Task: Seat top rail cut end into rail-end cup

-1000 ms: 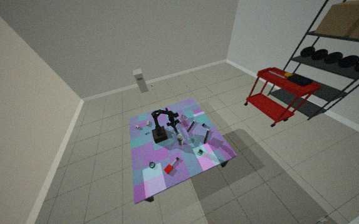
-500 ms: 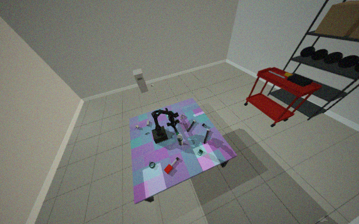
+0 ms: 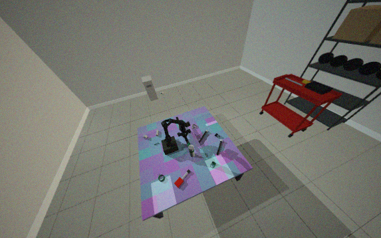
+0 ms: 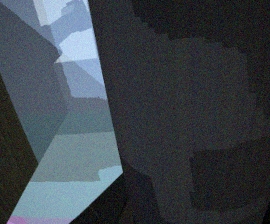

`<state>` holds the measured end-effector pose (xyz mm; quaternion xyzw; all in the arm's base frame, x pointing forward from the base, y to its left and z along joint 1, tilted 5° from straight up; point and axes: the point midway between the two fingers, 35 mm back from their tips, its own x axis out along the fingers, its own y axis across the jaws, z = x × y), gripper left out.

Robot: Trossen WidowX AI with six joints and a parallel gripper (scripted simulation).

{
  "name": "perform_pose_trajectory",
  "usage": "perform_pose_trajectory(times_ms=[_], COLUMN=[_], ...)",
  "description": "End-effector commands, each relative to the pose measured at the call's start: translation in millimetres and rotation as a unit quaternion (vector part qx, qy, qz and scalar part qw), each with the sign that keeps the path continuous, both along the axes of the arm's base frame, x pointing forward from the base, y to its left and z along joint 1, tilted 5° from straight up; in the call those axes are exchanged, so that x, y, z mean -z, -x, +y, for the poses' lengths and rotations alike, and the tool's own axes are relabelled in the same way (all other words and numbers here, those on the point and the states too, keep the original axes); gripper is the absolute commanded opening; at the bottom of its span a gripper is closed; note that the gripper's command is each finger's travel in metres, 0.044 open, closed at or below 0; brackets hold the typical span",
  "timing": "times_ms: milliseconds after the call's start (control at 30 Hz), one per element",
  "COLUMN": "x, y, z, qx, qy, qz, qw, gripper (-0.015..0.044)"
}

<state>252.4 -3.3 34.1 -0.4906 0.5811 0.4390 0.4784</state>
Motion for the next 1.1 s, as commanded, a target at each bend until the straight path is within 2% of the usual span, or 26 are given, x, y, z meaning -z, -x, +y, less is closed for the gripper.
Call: perform_pose_trajectory(times_ms=[0, 1067], x=[-3.2, -1.1], y=[-2.4, -0.5], z=[-5.6, -7.4], qx=[-0.002, 0.000], qy=[0.010, 0.000], qz=[-0.003, 0.002], qw=[1.000, 1.000], gripper=[0.0000, 0.0000])
